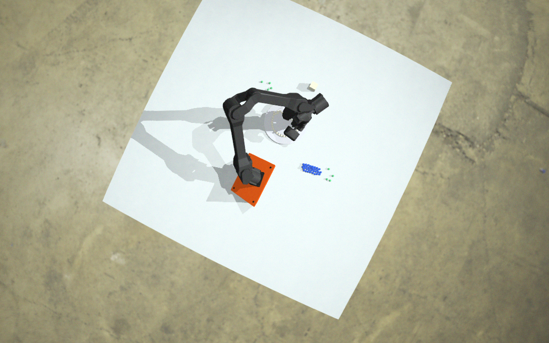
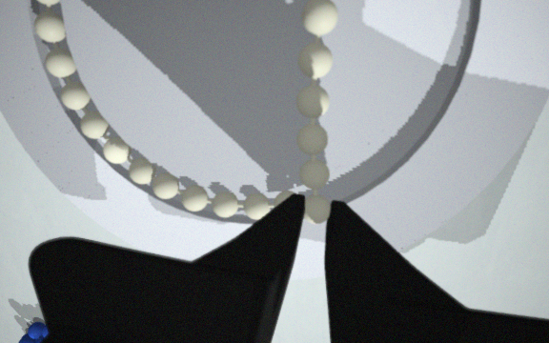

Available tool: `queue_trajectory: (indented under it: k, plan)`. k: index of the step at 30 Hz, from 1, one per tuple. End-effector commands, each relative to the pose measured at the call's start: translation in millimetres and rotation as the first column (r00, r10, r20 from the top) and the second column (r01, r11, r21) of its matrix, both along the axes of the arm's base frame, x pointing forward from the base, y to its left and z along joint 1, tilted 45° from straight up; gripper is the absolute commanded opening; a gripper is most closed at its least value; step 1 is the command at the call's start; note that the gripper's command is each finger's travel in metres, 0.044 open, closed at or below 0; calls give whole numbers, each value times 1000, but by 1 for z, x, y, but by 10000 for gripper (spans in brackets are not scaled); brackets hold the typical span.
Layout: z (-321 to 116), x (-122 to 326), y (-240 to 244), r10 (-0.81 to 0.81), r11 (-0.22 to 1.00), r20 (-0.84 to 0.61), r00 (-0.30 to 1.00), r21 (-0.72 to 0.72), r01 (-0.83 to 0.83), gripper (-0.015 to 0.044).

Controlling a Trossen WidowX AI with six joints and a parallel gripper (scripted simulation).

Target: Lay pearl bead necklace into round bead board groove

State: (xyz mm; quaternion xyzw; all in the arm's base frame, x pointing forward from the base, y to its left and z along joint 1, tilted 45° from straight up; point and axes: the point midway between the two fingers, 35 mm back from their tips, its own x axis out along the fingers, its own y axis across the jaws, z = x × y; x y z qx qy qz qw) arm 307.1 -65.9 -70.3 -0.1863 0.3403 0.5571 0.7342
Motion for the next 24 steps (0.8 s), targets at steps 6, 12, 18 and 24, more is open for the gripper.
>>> queue_trajectory:
  k: [6,12,18,24]
  plan:
    - [-1,0,1,1,1000,-1,1000,-1,-1,105]
    - [-1,0,1,1,1000,-1,1000,-1,-1,263]
    - [2,-1,-2,-1,1000,-2,1000,1,1,420]
    - [3,-1,-2,-1,1000,-2,1000,1,1,440]
